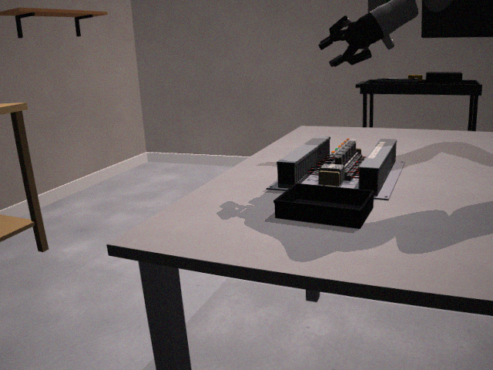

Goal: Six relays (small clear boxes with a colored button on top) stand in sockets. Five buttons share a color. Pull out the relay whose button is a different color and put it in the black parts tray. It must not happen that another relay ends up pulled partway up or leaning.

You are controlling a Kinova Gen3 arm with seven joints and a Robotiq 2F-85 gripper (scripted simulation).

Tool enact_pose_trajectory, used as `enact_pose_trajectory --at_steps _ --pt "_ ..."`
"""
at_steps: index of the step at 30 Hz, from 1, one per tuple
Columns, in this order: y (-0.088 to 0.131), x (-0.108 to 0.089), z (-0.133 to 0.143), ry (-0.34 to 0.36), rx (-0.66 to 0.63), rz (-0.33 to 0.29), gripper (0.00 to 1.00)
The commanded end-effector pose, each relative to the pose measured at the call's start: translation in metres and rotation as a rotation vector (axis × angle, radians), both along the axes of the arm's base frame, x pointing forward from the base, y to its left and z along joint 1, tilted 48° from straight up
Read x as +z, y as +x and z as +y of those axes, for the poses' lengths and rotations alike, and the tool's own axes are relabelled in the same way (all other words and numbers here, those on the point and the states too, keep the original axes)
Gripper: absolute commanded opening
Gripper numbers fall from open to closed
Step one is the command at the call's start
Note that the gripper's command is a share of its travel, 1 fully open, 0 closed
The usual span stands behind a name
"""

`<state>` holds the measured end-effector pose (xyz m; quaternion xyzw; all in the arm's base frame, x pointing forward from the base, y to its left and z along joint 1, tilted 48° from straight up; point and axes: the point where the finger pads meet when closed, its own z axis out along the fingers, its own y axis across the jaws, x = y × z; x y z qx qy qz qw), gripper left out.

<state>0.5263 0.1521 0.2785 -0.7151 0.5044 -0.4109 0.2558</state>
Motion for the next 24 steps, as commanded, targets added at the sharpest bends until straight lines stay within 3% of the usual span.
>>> enact_pose_trajectory --at_steps 1,24 --pt "0.009 -0.004 0.004 -0.023 -0.017 0.0 0.61" --pt "0.048 -0.034 0.013 -0.127 -0.16 0.02 0.61"
